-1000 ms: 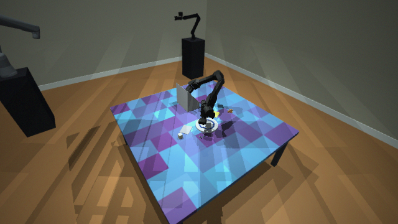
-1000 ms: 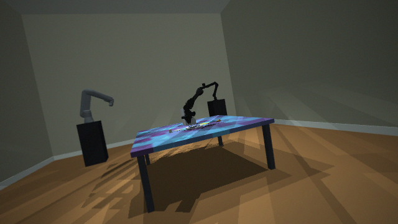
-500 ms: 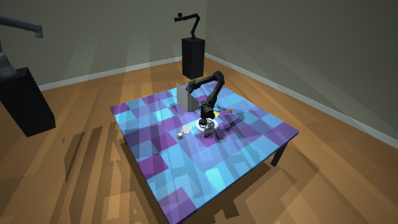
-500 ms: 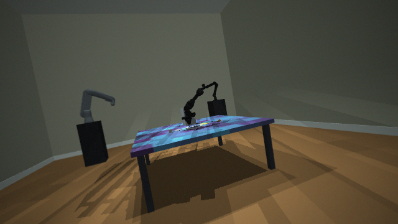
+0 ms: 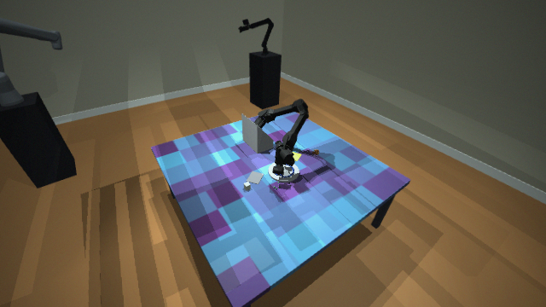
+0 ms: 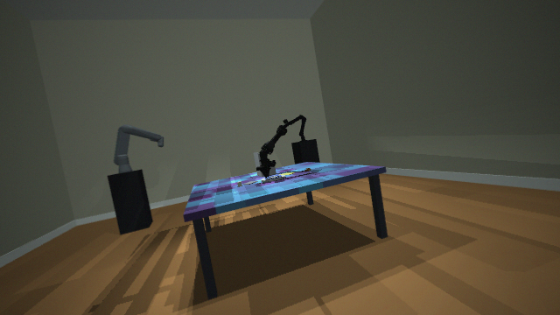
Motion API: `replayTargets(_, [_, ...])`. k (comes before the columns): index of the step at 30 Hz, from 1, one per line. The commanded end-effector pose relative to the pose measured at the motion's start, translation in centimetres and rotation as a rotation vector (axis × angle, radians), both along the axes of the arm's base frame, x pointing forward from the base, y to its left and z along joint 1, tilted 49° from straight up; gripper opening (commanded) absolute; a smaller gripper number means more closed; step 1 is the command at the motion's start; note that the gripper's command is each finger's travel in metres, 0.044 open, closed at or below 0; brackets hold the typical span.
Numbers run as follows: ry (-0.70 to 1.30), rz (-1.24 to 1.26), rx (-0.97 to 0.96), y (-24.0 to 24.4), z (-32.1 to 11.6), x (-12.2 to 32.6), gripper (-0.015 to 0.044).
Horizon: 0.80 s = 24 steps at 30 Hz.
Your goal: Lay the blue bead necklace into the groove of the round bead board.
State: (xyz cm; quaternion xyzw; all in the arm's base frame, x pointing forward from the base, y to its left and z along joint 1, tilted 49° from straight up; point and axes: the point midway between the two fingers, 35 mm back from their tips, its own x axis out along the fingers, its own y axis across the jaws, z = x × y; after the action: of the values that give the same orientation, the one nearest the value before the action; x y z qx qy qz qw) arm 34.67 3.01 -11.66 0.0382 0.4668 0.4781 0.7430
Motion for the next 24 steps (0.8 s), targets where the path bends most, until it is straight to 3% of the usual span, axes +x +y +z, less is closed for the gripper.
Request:
replayTargets(1, [0.012,0.000,0.008,0.80,-0.61,-0.20,0.0120])
replayTargets(8, [0.013,0.001,0.009,0.98,-0.75,-0.22,0.0120])
replayTargets(13, [0.007,0.003,0.002,0.75,-0.62,-0.15,0.0000])
replayTargets(24, [0.007,0.003,0.002,0.75,-0.62,-0.15,0.0000])
